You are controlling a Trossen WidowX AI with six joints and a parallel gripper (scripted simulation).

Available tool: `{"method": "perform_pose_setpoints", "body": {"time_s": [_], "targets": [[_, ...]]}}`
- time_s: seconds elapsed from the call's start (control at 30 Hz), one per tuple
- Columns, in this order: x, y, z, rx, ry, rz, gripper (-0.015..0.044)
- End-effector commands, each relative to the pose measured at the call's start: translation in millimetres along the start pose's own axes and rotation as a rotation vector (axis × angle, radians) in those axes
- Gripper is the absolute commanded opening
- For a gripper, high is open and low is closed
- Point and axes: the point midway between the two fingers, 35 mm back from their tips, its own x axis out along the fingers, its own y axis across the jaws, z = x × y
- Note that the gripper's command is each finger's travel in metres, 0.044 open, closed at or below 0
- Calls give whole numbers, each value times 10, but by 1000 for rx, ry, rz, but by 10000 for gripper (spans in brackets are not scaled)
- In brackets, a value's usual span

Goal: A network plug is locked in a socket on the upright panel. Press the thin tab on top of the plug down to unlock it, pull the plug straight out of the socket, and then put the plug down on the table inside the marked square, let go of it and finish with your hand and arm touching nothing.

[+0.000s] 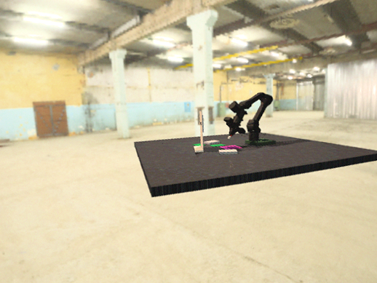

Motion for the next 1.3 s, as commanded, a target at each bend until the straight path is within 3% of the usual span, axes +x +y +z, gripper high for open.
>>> {"method": "perform_pose_setpoints", "body": {"time_s": [0.0,1.27], "targets": [[28,-16,-8,7,6,-3,0],[462,-328,-12,7,6,-3,0]]}}
